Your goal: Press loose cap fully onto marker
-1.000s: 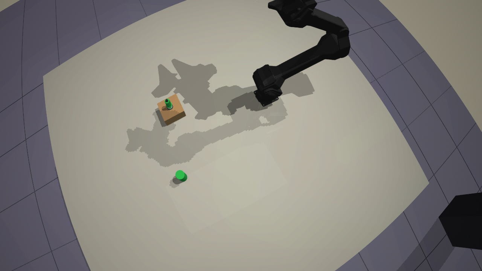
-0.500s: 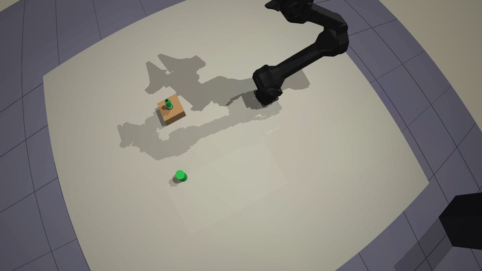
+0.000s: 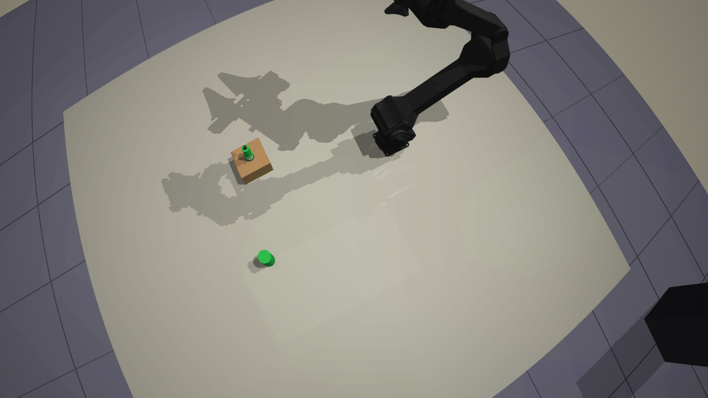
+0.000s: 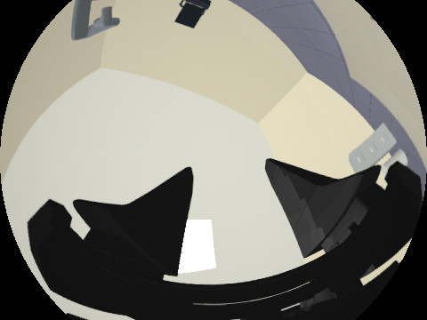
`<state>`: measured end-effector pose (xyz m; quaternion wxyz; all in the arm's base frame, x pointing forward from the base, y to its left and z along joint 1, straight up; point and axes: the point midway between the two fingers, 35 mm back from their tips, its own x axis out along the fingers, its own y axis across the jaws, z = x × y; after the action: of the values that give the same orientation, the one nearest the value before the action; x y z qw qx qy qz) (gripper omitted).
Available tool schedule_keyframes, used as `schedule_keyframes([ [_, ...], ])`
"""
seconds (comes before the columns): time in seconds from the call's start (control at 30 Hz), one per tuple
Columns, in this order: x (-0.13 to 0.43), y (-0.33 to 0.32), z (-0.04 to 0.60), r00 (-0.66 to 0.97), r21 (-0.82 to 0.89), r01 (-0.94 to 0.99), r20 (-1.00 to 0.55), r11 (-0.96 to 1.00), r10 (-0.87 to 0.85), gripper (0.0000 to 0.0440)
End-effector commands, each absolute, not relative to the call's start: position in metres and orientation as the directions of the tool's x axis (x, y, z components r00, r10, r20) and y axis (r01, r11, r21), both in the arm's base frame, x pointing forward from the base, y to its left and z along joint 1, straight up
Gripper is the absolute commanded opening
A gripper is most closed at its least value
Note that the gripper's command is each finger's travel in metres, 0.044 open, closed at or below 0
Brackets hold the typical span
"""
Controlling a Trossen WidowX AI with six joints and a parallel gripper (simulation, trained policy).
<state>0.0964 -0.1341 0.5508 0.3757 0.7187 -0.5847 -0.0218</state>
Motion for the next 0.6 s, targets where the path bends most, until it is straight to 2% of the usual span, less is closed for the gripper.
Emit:
schedule_keyframes([
  [0.0,0.108,-0.134,0.549,0.346,0.585,-0.809,0.392,-0.059,-0.852,0.0300],
  [0.57,0.147,-0.127,0.538,0.476,0.651,-0.735,0.297,-0.189,-0.827,0.0314],
])
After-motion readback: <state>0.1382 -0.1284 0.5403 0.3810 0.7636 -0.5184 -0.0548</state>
